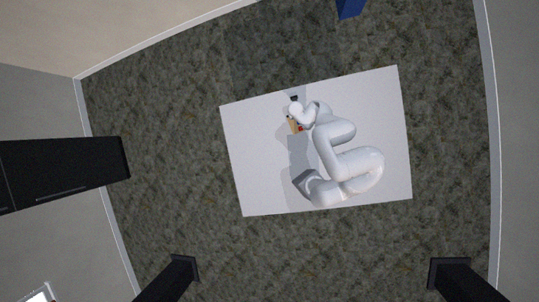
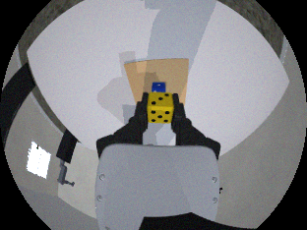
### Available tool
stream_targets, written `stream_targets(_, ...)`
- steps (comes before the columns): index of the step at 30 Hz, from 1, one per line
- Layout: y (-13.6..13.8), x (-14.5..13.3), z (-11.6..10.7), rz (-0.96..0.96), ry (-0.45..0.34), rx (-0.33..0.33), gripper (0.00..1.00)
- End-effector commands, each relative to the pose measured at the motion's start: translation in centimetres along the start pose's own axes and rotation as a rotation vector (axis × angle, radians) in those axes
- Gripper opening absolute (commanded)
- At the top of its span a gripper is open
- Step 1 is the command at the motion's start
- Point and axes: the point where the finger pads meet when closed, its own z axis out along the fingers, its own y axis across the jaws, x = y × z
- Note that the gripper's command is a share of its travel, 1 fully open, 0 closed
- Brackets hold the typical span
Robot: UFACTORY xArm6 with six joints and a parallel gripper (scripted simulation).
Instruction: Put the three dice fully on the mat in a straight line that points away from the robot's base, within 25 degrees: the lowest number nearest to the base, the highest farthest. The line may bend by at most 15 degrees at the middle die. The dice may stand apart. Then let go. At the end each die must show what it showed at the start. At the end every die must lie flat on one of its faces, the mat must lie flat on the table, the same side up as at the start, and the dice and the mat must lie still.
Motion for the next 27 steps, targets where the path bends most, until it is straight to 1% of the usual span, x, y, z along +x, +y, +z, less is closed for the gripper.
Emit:
stream_targets(1, 0.0, 0.1, 0.5, 0.0, 0.003, 0.0, 0.27)
stream_targets(5, 0.0, 0.2, 1.8, 0.0, 0.003, 0.0, 0.27)
stream_targets(12, 0.0, 0.2, 5.1, 0.0, 0.003, 0.0, 0.27)
stream_targets(14, 0.0, 0.2, 5.1, 0.0, 0.003, 0.0, 0.27)
stream_targets(21, -0.1, 0.2, 8.1, 0.0, 0.003, 0.0, 0.27)
stream_targets(27, -0.1, 0.2, 9.3, 0.0, 0.003, 0.0, 0.27)
